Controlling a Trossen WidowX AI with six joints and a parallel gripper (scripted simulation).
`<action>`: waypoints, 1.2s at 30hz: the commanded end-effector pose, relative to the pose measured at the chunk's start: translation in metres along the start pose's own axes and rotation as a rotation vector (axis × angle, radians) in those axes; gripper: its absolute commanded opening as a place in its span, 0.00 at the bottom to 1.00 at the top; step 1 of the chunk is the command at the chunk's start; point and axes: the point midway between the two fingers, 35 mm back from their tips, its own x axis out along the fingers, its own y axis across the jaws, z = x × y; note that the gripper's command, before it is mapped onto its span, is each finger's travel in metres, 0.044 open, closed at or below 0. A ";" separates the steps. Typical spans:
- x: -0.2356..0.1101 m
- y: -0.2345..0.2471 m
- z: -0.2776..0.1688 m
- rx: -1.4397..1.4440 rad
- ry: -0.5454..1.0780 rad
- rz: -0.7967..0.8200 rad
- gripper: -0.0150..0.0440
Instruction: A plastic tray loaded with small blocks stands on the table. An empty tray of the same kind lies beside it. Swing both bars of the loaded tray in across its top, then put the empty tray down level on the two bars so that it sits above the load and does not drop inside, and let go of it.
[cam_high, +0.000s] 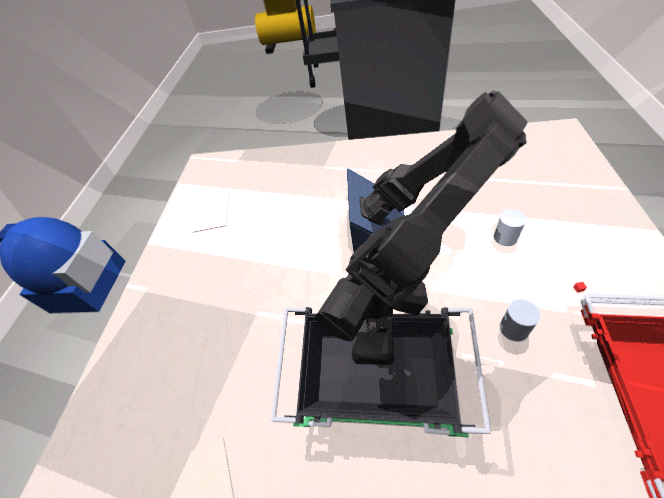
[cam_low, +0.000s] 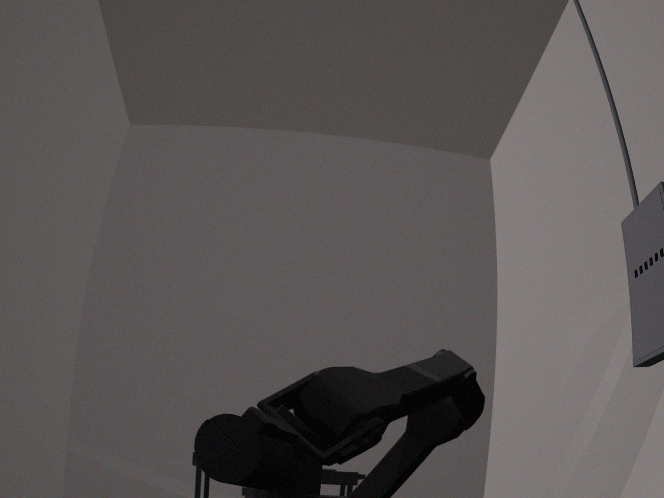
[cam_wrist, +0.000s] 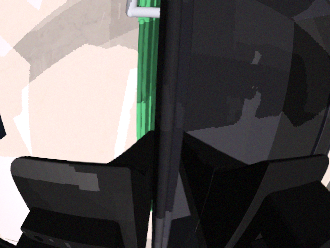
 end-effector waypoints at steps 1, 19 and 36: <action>0.006 0.004 0.002 0.001 0.001 0.027 0.25; 0.006 0.004 0.002 0.001 0.001 0.027 0.25; 0.005 0.003 0.001 0.000 0.000 0.010 0.25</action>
